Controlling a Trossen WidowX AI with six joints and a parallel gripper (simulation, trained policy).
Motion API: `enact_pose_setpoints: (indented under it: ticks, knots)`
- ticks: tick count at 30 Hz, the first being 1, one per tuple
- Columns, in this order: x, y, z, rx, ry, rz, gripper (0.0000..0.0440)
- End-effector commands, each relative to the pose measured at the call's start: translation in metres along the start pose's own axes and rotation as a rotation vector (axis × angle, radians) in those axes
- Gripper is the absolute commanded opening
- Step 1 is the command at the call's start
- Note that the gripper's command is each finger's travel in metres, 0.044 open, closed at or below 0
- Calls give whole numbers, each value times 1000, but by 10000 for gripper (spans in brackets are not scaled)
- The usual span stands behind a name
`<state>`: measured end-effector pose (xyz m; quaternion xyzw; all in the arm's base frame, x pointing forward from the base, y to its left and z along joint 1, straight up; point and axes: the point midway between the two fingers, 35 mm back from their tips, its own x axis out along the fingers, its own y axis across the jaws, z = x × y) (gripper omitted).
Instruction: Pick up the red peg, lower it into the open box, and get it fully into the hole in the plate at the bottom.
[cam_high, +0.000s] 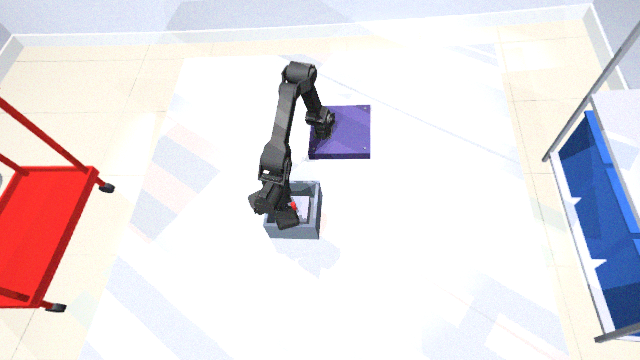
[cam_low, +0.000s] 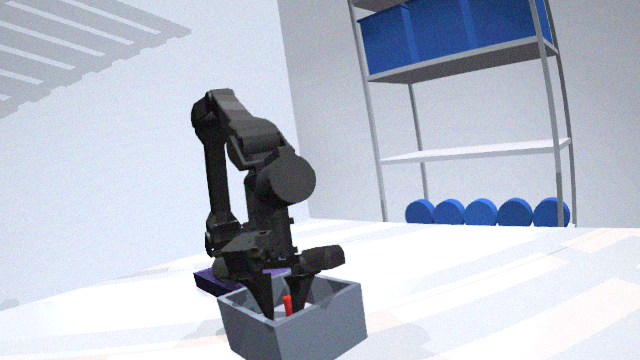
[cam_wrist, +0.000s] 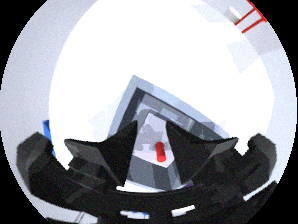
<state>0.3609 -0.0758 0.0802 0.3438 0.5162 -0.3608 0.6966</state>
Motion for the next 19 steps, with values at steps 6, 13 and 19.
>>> enact_pose_setpoints:
  ticks: [6,13,19]
  knots:
    - [5,3,19,-5,17,-12,194]
    - [2,2,38,3,10,-15,184]
    - [-3,-1,57,14,-13,-18,175]
